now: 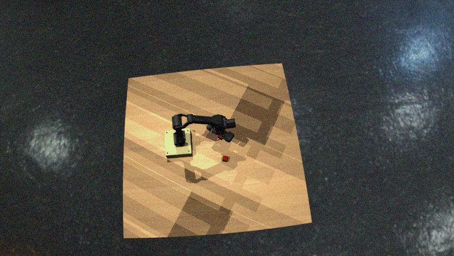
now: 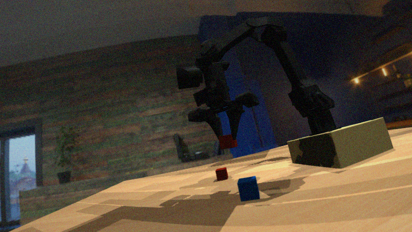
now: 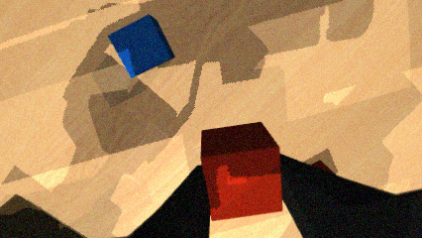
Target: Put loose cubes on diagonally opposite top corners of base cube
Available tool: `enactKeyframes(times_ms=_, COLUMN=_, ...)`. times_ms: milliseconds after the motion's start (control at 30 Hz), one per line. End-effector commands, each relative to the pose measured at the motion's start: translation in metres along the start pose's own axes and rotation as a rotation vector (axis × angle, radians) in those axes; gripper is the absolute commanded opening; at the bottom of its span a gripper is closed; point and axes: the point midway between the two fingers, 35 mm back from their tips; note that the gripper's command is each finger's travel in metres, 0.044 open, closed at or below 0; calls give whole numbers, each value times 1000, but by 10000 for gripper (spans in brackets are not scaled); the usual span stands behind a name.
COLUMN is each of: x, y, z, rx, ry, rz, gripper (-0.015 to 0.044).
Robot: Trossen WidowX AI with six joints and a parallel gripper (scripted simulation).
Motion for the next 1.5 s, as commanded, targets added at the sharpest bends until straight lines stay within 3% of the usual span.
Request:
enactKeyframes(times_ms=0, x=3, y=0, z=-1, rx=1, ry=-3, rz=-55, gripper=105)
enactKeyframes(times_ms=1467, x=21, y=10, z=-11, rx=7, ry=4, rz=-689, gripper=105)
Point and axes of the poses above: the point midway between the two fingers, 35 mm back from their tips, its own z axis back along the fingers, its own y axis across the jaws, x = y × z, and after that the axes turned 1 degree about z, right-handed
